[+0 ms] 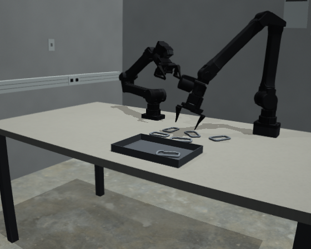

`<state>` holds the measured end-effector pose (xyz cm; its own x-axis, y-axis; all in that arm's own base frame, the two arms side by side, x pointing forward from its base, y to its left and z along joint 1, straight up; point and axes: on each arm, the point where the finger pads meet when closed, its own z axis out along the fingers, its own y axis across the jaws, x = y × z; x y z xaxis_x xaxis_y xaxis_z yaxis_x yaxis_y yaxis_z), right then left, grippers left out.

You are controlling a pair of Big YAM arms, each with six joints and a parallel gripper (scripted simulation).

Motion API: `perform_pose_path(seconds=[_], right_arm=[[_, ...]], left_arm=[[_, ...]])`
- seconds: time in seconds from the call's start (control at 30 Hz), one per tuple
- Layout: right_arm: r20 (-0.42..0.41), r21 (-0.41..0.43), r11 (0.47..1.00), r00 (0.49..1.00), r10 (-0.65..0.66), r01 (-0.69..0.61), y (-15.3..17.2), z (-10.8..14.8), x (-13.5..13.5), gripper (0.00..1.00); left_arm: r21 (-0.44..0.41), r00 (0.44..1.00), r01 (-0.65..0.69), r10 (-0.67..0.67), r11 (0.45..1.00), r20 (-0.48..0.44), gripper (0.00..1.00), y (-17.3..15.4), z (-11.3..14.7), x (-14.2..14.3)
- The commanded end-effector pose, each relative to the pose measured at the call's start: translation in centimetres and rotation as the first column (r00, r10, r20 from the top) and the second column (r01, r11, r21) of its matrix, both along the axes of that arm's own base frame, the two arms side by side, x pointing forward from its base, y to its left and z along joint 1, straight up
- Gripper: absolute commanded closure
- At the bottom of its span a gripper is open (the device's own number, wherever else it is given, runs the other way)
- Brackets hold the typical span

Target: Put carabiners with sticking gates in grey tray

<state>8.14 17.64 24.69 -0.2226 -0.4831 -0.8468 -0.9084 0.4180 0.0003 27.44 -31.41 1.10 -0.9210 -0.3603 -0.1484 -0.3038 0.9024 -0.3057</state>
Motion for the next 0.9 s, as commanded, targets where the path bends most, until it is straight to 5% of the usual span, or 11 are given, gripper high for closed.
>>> perform_pose_path(seconds=[0.0,0.2,0.33,0.43,0.87], right_arm=[[0.009,0.020,1.000,1.000,0.003,-0.003,-0.1,1.4,-0.1,0.00],[0.009,0.020,1.000,1.000,0.003,-0.003,-0.1,1.4,-0.1,0.00],[0.009,0.020,1.000,1.000,0.003,-0.003,-0.1,1.4,-0.1,0.00],[0.009,0.020,1.000,1.000,0.003,-0.003,-0.1,1.4,-0.1,0.00],[0.009,0.020,1.000,1.000,0.003,-0.003,-0.1,1.4,-0.1,0.00]], left_arm=[[-0.027,0.999,0.019,-0.018,0.999,0.027,0.00,-0.9,1.1,0.6],[-0.001,0.987,0.143,-0.143,0.990,0.067,0.00,-0.6,0.8,-0.1],[0.048,0.927,0.341,-0.344,0.939,0.147,0.00,-0.4,0.7,-0.6],[0.060,0.912,0.372,-0.377,0.926,0.164,0.00,-0.2,0.7,-0.6],[0.283,0.552,0.720,-0.770,0.634,0.319,0.00,1.1,0.1,-2.2]])
